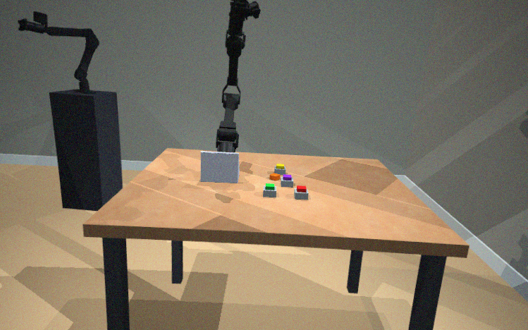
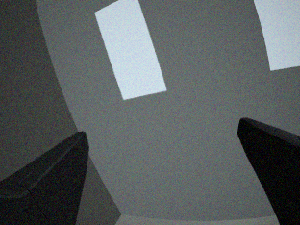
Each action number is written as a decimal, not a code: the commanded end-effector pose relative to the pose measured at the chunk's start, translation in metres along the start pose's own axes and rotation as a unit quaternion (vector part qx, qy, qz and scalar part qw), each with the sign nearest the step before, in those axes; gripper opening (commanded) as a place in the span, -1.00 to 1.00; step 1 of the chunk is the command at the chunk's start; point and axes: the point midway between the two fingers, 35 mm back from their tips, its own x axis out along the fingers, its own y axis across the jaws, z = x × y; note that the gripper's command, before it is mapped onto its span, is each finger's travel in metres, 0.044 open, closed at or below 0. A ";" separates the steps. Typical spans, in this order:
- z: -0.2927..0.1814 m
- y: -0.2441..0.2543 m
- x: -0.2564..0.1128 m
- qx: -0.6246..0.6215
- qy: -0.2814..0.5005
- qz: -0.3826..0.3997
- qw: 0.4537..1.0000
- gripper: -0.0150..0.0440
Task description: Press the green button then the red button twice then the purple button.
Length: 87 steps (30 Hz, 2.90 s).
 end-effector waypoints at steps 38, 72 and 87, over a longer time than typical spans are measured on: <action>0.087 0.529 -0.286 0.079 0.057 0.908 0.409 0.86; 0.085 0.552 -0.426 0.043 0.127 0.964 0.229 -0.42; 0.085 0.557 -0.435 0.043 0.127 0.964 0.229 -0.42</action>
